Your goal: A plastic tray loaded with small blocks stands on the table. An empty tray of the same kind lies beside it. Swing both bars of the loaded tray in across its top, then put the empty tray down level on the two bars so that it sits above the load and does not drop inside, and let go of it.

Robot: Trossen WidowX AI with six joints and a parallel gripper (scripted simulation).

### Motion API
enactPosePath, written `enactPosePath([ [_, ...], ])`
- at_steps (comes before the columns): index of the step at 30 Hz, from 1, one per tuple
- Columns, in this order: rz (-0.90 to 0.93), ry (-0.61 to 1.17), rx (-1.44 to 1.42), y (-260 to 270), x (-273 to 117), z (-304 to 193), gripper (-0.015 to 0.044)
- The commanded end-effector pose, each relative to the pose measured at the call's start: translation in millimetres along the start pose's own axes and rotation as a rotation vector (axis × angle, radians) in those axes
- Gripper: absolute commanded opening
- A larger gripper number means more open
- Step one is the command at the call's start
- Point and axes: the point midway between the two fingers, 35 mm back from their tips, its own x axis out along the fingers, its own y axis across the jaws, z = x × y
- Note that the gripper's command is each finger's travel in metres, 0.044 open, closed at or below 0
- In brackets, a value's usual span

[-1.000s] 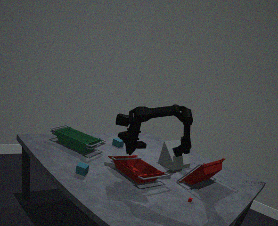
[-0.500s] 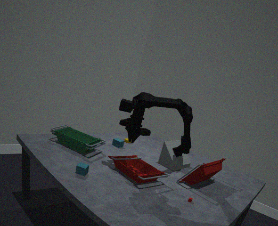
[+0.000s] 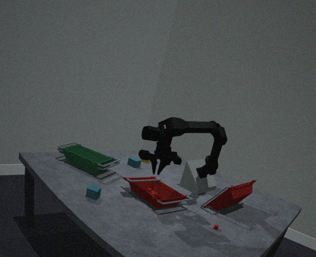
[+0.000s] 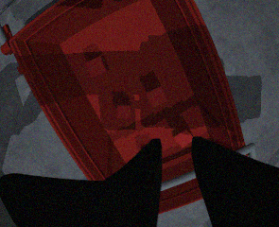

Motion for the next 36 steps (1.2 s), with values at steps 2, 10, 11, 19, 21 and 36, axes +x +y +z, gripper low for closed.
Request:
enactPosePath([
  [2, -0.013, -0.013, -0.909, 31, 12, 69, 0.0084],
  [10, -0.022, -0.023, -1.471, 57, 20, 108, 0.0084],
  [11, -0.023, -0.025, -1.542, 60, 21, 112, 0.0084],
  [19, -0.037, -0.039, -1.972, 84, 26, 140, 0.0084],
  [21, -0.037, -0.039, -1.972, 84, 26, 140, 0.0084],
  [36, -0.037, -0.039, -1.972, 83, 30, 140, 0.0084],
])
